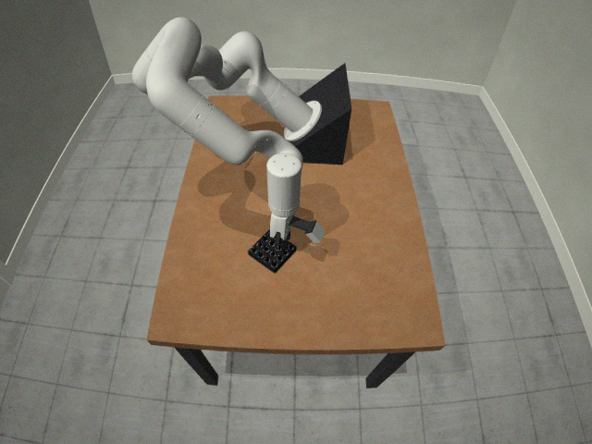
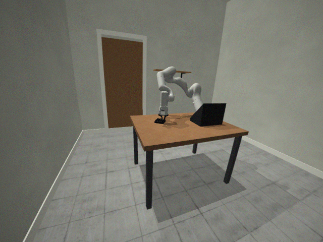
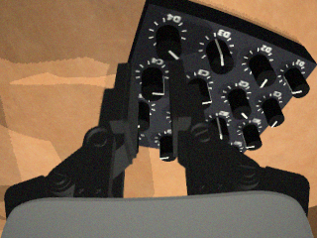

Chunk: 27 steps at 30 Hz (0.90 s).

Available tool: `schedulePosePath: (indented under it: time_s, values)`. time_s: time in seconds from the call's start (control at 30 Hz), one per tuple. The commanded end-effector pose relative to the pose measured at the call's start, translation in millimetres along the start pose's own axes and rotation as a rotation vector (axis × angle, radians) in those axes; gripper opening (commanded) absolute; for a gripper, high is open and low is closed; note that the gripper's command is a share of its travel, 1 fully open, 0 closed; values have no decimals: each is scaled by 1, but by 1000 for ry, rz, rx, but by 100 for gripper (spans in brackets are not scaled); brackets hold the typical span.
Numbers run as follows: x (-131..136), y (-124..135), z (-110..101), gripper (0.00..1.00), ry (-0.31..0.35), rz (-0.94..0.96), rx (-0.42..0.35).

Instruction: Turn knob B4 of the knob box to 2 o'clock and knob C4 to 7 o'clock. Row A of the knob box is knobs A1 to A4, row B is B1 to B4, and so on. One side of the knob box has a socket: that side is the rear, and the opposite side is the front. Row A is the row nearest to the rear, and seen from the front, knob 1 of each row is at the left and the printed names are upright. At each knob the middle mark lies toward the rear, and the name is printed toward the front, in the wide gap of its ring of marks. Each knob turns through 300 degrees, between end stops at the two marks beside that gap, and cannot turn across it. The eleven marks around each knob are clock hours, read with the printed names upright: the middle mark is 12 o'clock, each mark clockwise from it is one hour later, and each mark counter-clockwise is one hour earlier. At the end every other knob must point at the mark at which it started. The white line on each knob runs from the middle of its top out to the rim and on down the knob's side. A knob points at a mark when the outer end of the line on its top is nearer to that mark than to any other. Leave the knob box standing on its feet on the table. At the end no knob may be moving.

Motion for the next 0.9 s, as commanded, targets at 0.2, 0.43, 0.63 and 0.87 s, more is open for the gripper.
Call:
schedulePosePath:
  time_s: [0.2, 0.43, 0.63, 0.87]
  values:
    - [1, 0, -1, 19, 1, 0, 1]
    - [1, 0, -1, 19, 1, 0, 1]
    - [1, 0, -1, 8, 1, 0, 1]
    - [1, 0, -1, 8, 1, 0, 1]
Point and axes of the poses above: the point where the finger pads meet when closed, its own z axis out along the fingers, its own x axis across the jaws, y = z × x, the point moved 5 cm from there along -z, back along the fingers, and after that the axes turned 9 degrees about -z, right-handed, at the moved point
